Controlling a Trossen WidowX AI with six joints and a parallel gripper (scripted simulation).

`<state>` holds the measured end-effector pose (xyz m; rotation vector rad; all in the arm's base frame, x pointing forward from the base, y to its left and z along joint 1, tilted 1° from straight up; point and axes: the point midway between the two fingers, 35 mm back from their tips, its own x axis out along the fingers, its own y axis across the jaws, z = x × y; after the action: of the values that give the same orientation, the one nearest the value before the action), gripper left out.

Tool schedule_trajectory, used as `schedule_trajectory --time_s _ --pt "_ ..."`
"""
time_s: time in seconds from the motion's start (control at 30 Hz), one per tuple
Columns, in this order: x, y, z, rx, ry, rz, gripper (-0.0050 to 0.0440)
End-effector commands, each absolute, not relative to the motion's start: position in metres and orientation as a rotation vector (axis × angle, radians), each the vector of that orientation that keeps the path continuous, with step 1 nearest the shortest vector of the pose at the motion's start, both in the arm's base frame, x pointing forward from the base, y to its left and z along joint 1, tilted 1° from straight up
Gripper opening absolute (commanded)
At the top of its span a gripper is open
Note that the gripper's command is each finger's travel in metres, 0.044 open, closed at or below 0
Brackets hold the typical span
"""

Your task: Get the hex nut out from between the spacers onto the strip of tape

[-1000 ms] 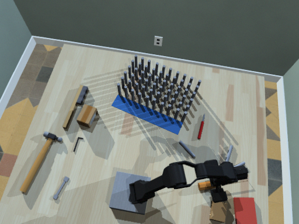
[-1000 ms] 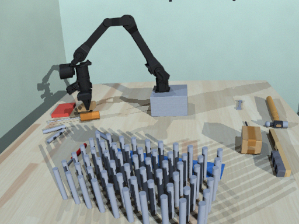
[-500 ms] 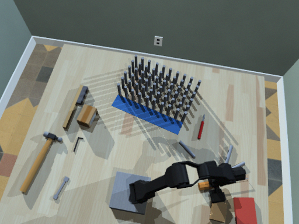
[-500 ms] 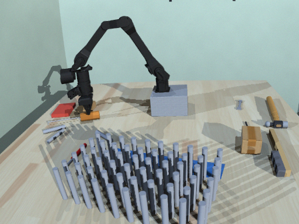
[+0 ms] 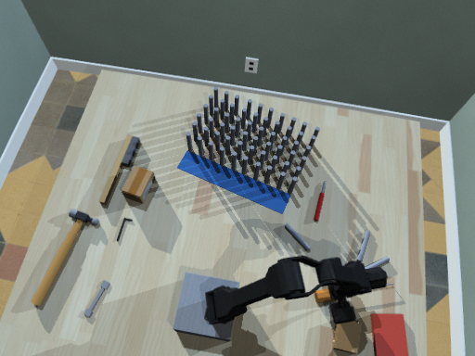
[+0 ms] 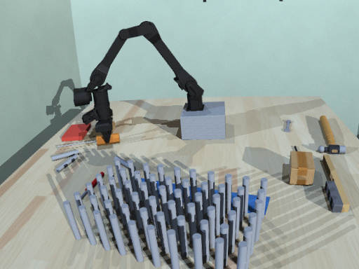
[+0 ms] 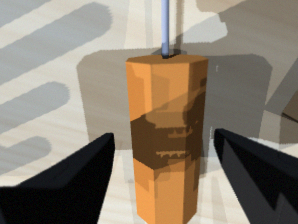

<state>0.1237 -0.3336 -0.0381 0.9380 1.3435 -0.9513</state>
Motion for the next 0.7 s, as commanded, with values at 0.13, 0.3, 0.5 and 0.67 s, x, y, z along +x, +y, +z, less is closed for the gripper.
schedule_trajectory --time_s 0.13,0.3,0.5,0.67 --pt "0.1236 -0.3352 -0.0454 0.935 1.331 -0.958 0.0280" --pt "0.1248 -0.3385 -0.0409 0.924 1.318 -0.963 0.0225" --pt "0.1248 -0.3385 -0.0409 0.924 1.318 -0.963 0.0185" --pt "0.1248 -0.3385 -0.0409 0.924 1.318 -0.963 0.0159"
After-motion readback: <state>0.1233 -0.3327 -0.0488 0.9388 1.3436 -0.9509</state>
